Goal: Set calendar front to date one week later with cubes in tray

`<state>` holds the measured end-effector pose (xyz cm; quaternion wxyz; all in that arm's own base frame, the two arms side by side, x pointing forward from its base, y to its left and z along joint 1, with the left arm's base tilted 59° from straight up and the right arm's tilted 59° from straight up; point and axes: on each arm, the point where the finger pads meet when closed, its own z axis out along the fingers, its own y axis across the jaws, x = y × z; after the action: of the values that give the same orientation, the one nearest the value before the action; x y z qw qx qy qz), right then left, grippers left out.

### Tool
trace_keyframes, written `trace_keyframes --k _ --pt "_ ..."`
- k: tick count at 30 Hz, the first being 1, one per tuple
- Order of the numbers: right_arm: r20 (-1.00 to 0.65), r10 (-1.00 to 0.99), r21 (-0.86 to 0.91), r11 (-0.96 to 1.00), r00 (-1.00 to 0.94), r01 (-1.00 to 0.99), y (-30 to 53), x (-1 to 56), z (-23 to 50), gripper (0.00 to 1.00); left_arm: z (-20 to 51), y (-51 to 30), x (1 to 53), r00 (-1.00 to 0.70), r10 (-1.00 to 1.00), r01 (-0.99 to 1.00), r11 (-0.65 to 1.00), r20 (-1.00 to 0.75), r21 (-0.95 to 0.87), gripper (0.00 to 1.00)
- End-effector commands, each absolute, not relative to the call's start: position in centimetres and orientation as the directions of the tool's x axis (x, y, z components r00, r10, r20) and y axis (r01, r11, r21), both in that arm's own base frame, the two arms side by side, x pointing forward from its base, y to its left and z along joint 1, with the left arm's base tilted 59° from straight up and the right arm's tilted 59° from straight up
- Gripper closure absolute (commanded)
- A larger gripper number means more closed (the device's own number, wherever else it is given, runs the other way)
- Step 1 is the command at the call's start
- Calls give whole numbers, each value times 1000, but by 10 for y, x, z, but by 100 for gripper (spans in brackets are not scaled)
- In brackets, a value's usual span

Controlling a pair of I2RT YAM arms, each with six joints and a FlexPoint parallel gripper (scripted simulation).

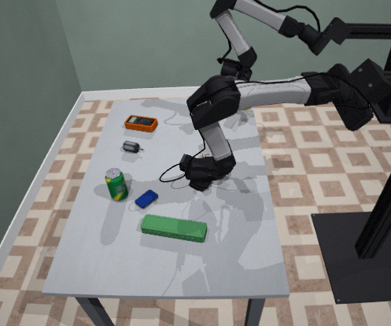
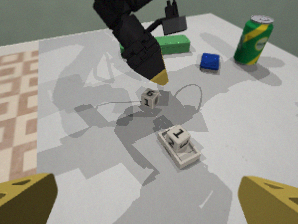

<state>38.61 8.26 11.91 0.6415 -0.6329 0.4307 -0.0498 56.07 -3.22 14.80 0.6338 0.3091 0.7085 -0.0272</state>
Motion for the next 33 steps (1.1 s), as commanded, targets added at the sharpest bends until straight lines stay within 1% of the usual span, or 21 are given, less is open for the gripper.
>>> trace_keyframes --k 1,5,7,11,15,17,20,22,24,26,29,33 --pt "-470 -599 -870 188 649 -457 86 381 130 0 169 -24 570 -153 305 336 910 -940 241 45" --pt "-470 -599 -870 188 649 -457 86 381 130 0 172 -28 575 -248 184 211 969 -951 132 45" --pt "-470 -599 -870 188 649 -457 86 381 130 0 175 -31 575 -293 89 114 992 -952 58 45" --pt "-470 -599 -870 188 649 -457 86 381 130 0 175 -27 572 -333 -60 -36 998 -941 -51 45" --pt "-470 -599 -870 188 649 -457 86 381 130 0 171 -16 567 -341 -187 -180 975 -921 -132 45" --pt "-470 -599 -870 188 649 -457 86 381 130 0 171 -16 567 -341 -187 -180 975 -921 -132 45" --pt "-470 -599 -870 188 649 -456 86 381 130 0 168 -4 559 -321 -300 -316 928 -898 -197 45" --pt "-470 -599 -870 188 649 -456 86 381 130 0 166 -1 555 -303 -355 -370 899 -884 -234 45" --pt "-470 -599 -870 188 649 -456 86 381 130 0 160 -3 551 -296 -399 -402 876 -868 -266 45" --pt "-470 -599 -870 188 649 -456 86 381 130 0 142 -17 545 -328 -428 -402 870 -842 -286 45" --pt "-470 -599 -870 188 649 -456 86 381 130 0 120 -29 535 -368 -433 -415 868 -823 -271 45" --pt "-470 -599 -870 188 649 -456 86 381 130 0 117 -32 533 -368 -434 -425 865 -822 -266 45"
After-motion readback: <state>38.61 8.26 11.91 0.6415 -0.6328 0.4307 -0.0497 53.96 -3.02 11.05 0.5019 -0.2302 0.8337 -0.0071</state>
